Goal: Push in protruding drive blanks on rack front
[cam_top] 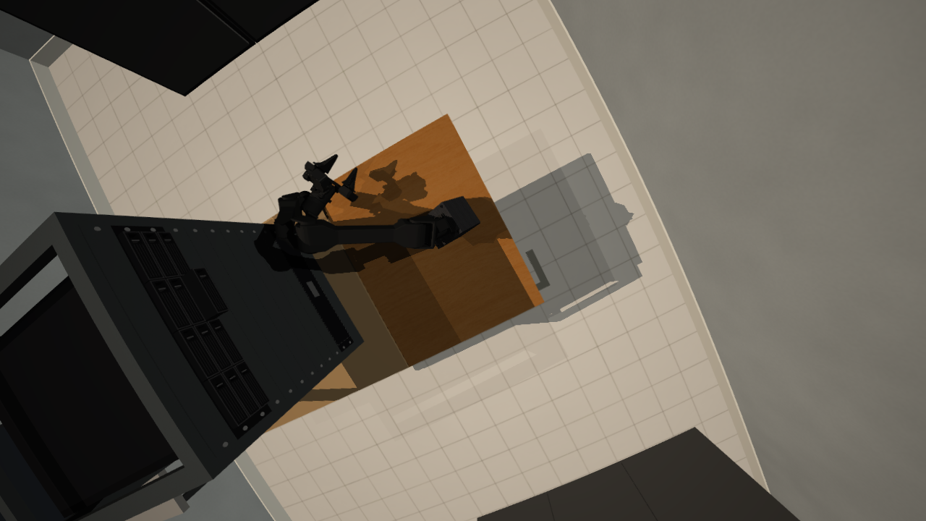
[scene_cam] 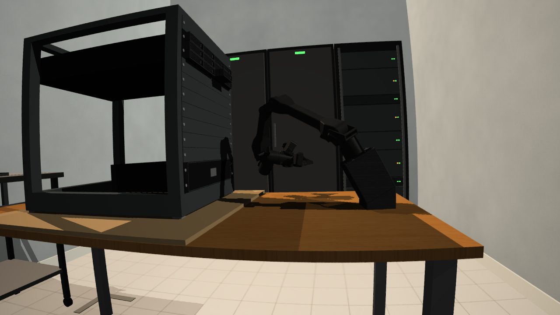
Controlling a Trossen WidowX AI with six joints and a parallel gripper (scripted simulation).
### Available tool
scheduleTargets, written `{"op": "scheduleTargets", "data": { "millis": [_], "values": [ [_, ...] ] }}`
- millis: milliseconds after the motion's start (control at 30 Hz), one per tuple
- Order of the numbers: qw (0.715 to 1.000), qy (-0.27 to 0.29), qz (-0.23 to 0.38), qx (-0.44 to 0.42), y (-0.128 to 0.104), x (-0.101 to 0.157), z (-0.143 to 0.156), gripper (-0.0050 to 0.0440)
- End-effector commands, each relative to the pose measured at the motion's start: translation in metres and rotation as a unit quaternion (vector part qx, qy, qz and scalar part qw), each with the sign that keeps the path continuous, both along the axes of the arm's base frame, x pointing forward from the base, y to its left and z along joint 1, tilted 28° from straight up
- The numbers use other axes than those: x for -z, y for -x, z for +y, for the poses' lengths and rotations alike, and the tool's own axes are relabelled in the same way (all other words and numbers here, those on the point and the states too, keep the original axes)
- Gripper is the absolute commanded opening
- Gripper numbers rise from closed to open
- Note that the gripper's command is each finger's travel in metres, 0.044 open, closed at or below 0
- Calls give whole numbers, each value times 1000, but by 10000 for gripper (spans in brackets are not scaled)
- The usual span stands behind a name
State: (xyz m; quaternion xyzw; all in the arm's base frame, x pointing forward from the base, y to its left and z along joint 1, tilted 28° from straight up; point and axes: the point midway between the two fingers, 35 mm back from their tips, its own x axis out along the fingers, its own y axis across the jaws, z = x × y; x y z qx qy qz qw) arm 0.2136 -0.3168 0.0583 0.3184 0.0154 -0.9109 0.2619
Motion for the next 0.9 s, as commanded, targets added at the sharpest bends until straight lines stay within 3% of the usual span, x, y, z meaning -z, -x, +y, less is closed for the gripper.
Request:
{"op": "scheduleTargets", "data": {
  "millis": [0, 533, 567, 867],
  "values": [
    [1000, 7, -9, 0, -1, -8, -1, 400],
    [1000, 7, -9, 0, -1, -8, -1, 400],
    [1000, 7, -9, 0, -1, -8, -1, 440],
    [1000, 7, -9, 0, -1, -8, -1, 440]
  ]
}}
